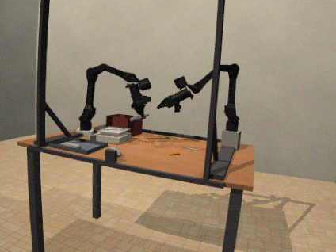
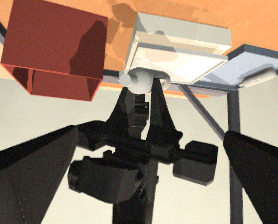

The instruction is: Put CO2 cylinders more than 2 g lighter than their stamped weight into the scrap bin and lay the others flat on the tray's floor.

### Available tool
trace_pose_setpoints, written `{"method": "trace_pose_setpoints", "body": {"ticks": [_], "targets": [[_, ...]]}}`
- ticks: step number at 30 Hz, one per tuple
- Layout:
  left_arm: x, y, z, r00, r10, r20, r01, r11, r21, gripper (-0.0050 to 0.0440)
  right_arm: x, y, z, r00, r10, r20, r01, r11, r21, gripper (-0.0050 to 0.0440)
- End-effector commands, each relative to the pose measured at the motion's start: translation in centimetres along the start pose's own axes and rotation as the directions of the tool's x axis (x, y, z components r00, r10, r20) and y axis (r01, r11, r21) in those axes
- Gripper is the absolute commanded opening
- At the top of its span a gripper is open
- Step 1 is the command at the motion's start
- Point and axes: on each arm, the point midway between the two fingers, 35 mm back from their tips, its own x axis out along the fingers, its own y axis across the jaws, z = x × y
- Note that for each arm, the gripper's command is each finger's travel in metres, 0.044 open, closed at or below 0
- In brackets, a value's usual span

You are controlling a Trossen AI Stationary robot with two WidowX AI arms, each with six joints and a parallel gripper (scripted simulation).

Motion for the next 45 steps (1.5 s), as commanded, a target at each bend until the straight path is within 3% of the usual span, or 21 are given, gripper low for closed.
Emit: {"method": "trace_pose_setpoints", "body": {"ticks": [1,11,13,19,24,45], "targets": [[-1.44,-0.07,0.49,0.998,-0.013,0.054,0.024,0.975,-0.219,-0.005,-0.24,-0.03,-0.91,1.0,0.001,-0.023,-0.001,1.0,0.002,0.044],[-1.35,0.13,0.45,0.998,-0.013,0.06,0.047,0.793,-0.607,-0.005,-0.24,-0.03,-0.91,1.0,0.001,-0.023,-0.001,1.0,0.002,0.044],[-1.35,0.13,0.45,0.998,-0.013,0.06,0.047,0.793,-0.607,-0.005,-0.24,-0.03,-0.91,1.0,0.001,-0.023,-0.001,1.0,0.002,0.044],[-1.29,0.26,0.43,0.998,-0.013,0.063,0.059,0.592,-0.804,-0.005,-0.24,-0.03,-0.91,1.0,0.001,-0.023,-0.001,1.0,0.002,0.044],[-1.35,0.28,0.51,0.998,-0.015,0.068,0.067,0.471,-0.88,-0.005,-0.24,-0.03,-0.91,1.0,0.001,-0.023,-0.001,1.0,0.002,0.044],[-2.15,-0.09,1.13,0.996,-0.026,0.083,0.085,0.444,-0.892,-0.005,0.54,-0.03,-1.37,1.0,0.001,-0.026,-0.001,1.0,0.002,0.044]]}}
